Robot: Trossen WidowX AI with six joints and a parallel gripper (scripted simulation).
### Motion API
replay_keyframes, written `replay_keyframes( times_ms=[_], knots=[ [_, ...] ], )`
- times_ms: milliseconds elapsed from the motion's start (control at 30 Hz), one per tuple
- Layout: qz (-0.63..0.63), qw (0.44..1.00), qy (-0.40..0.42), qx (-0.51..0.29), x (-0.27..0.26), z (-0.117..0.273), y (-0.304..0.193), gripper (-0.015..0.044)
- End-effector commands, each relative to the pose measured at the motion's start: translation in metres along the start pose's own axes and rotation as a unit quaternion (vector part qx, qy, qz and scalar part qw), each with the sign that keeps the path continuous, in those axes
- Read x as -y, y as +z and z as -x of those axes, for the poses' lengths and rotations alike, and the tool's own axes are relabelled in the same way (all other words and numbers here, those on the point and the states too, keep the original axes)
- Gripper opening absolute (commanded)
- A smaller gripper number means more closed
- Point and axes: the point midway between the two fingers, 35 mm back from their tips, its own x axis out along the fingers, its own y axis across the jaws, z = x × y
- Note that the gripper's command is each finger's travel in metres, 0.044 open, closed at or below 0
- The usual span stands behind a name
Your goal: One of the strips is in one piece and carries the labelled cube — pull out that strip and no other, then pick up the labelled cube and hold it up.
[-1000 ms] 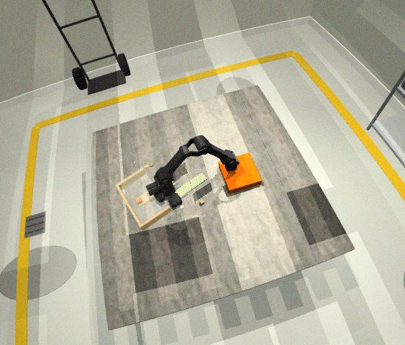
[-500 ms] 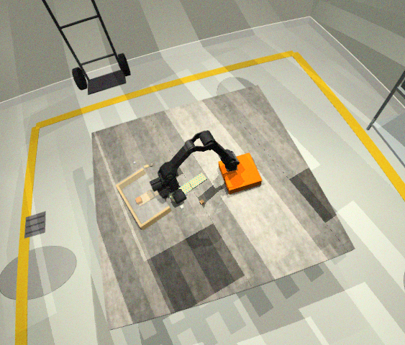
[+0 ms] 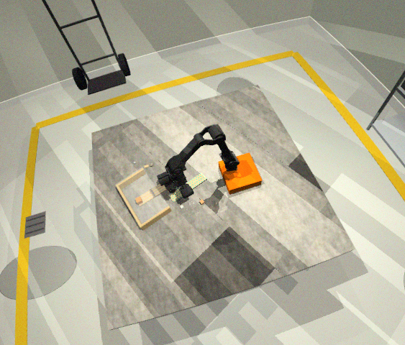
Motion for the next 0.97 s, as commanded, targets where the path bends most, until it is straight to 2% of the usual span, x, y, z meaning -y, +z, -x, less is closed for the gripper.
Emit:
replay_keyframes(
  times_ms=[0, 233, 933],
  knots=[
    [0.001, 1.0, 0.001, 0.005, -0.001, 0.003, -0.005, 0.0],
    [0.001, 1.0, 0.001, 0.005, 0.0, 0.037, -0.005, 0.0],
    [0.001, 1.0, 0.001, 0.005, 0.0, 0.038, -0.005, 0.0]
  ],
)
